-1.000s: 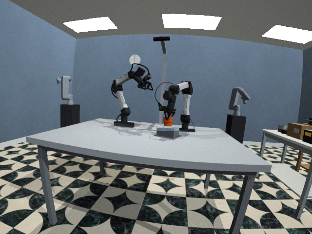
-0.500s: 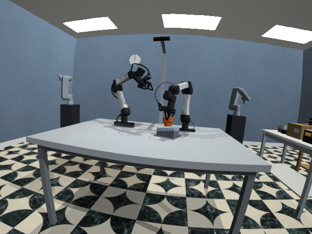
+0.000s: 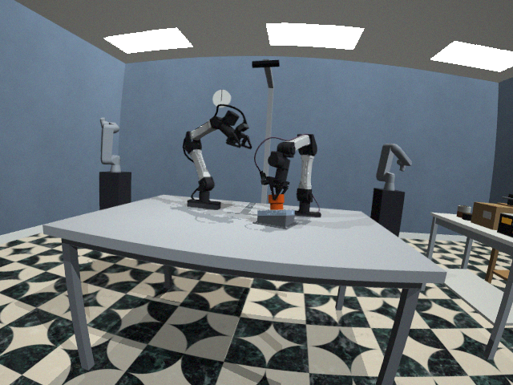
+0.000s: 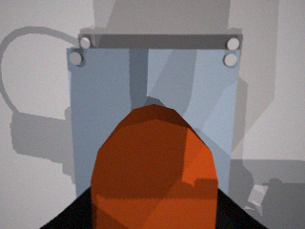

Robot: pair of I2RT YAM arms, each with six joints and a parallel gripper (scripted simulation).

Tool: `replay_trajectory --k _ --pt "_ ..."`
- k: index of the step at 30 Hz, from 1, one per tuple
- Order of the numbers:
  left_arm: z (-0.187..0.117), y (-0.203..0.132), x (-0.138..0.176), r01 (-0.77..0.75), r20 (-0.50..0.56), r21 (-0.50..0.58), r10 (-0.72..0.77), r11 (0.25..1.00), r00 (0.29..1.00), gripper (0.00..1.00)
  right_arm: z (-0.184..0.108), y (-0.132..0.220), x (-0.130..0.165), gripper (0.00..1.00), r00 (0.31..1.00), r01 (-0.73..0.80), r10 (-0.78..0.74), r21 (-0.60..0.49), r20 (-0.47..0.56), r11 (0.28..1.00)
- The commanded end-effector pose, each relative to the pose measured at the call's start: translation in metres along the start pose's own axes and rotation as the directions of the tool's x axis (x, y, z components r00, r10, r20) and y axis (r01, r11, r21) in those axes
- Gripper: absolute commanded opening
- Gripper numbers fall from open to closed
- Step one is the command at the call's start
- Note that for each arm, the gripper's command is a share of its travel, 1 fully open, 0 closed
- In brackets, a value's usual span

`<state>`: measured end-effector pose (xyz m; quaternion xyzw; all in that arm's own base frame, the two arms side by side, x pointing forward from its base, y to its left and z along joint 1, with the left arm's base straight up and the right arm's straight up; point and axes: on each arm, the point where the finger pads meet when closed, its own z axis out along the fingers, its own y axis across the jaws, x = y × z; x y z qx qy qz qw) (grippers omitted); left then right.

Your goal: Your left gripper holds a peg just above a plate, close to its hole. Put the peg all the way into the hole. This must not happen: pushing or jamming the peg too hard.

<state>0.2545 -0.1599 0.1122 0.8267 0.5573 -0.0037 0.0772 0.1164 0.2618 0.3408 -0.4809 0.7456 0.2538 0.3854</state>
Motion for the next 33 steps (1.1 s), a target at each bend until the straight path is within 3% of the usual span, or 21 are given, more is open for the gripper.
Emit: replay_trajectory --k 1,33 --pt "-0.001 0.01 0.0 0.003 0.015 -0.034 -0.003 0.999 1.0 0.4 -0.007 0.0 -0.006 1.0 1.0 -0.007 0.007 0.005 0.018 1.0" --pt "0.018 0.009 0.005 0.004 0.015 -0.031 -0.004 0.999 1.0 0.4 -0.007 0.0 -0.006 1.0 1.0 -0.007 0.007 0.005 0.018 1.0"
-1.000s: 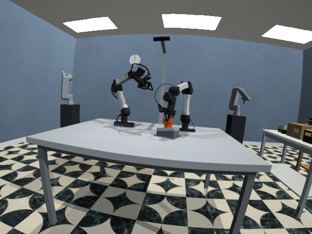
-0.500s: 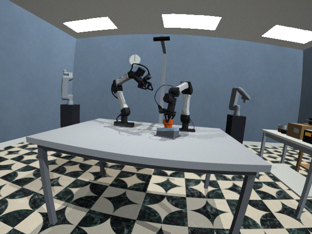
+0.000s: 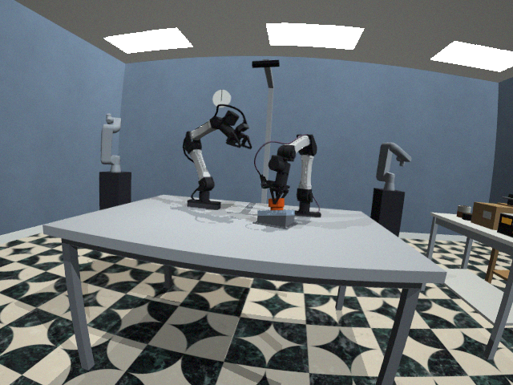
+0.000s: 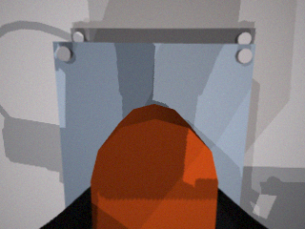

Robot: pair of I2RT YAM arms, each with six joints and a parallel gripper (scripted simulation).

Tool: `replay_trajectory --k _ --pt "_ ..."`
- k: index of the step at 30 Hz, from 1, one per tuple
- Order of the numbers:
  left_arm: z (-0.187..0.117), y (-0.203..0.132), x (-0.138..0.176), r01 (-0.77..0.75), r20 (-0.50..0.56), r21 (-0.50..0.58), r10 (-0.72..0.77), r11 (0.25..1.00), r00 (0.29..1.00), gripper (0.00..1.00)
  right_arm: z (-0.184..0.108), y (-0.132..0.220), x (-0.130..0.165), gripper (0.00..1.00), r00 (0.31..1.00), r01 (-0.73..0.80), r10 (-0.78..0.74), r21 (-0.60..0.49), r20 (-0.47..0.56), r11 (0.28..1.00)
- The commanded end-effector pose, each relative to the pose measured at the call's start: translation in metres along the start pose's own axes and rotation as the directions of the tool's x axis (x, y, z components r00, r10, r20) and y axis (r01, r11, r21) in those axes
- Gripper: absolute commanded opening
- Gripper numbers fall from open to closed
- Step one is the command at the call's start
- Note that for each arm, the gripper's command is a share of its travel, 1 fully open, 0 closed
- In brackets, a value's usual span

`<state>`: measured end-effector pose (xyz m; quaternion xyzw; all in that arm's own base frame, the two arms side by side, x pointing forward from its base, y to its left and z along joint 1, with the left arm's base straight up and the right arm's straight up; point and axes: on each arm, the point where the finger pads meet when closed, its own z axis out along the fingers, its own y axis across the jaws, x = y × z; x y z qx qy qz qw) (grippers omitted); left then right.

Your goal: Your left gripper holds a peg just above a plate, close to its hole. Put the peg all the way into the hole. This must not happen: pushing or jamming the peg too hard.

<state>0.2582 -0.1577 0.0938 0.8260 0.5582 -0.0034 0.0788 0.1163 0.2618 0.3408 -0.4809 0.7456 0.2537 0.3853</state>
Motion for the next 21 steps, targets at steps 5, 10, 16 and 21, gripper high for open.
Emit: replay_trajectory --k 5,10,16,21 --pt "0.003 0.007 0.0 0.0 0.015 -0.027 0.0 1.0 1.0 0.4 -0.007 0.0 -0.006 1.0 1.0 -0.007 0.007 0.005 0.018 1.0" --pt "-0.002 0.008 0.0 0.002 0.013 -0.033 -0.001 0.999 1.0 0.4 -0.007 0.0 -0.006 1.0 1.0 -0.007 0.006 0.005 0.018 1.0" --pt "-0.005 0.007 0.0 -0.001 0.006 -0.037 0.001 0.999 1.0 0.52 -0.007 0.0 -0.006 1.0 1.0 -0.007 0.006 0.005 0.018 1.0" --pt "-0.026 0.008 -0.001 -0.005 0.02 -0.071 0.006 0.997 1.0 0.71 -0.007 0.0 -0.006 1.0 1.0 -0.007 0.006 0.005 0.018 1.0"
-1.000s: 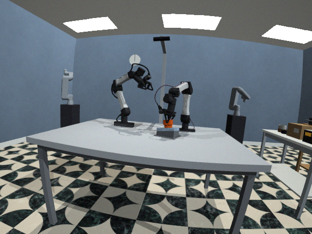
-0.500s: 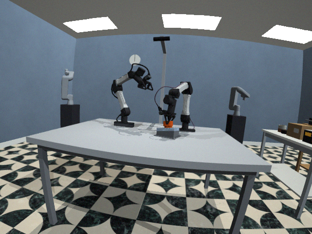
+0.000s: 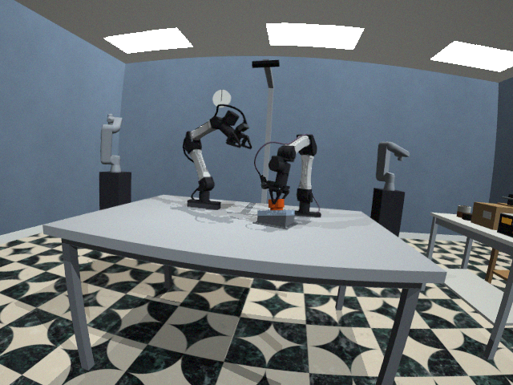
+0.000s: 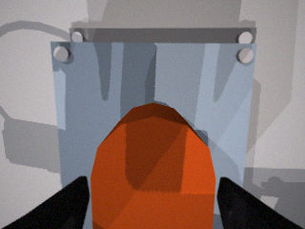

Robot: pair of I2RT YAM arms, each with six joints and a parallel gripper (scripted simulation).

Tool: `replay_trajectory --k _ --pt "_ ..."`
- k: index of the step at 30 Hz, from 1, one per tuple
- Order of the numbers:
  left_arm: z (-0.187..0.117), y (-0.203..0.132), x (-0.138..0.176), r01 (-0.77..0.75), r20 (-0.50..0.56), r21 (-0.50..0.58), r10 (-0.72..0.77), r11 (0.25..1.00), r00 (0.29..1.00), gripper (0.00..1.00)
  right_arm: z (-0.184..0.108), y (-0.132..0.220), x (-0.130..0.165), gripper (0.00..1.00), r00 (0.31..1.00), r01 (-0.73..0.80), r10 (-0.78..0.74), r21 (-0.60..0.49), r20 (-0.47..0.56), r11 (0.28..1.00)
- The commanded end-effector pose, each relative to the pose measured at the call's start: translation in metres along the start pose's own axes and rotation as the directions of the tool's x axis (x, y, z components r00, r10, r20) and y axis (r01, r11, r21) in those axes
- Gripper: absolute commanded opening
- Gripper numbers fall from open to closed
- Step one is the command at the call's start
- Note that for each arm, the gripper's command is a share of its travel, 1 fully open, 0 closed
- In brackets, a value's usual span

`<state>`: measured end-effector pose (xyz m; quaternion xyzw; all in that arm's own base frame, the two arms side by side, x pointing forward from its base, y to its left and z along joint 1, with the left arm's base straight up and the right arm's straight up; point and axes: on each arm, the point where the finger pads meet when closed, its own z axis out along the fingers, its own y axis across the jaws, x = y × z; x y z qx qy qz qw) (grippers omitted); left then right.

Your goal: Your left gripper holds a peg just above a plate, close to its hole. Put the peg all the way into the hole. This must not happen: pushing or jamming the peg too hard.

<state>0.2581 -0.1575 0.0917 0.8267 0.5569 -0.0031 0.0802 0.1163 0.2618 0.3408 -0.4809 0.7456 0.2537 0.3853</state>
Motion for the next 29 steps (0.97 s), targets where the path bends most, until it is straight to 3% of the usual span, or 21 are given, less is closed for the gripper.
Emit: replay_trajectory --k 1,7,12,29 --pt "-0.037 0.008 -0.002 -0.003 0.022 -0.079 0.004 0.997 1.0 0.71 -0.007 0.0 -0.006 1.0 1.0 -0.007 0.006 0.005 0.018 1.0" --pt "-0.062 0.012 -0.002 -0.003 0.025 -0.093 0.006 0.996 1.0 0.71 -0.007 0.0 -0.006 1.0 1.0 -0.007 0.006 0.005 0.018 1.0" --pt "-0.044 0.005 0.001 0.004 -0.004 -0.021 -0.004 1.0 1.0 0.71 -0.007 0.0 -0.006 1.0 1.0 -0.007 0.006 0.005 0.018 1.0" --pt "-0.039 0.002 0.002 0.004 -0.006 -0.006 -0.004 1.0 1.0 0.71 -0.007 0.0 -0.006 1.0 1.0 -0.007 0.006 0.005 0.018 1.0"
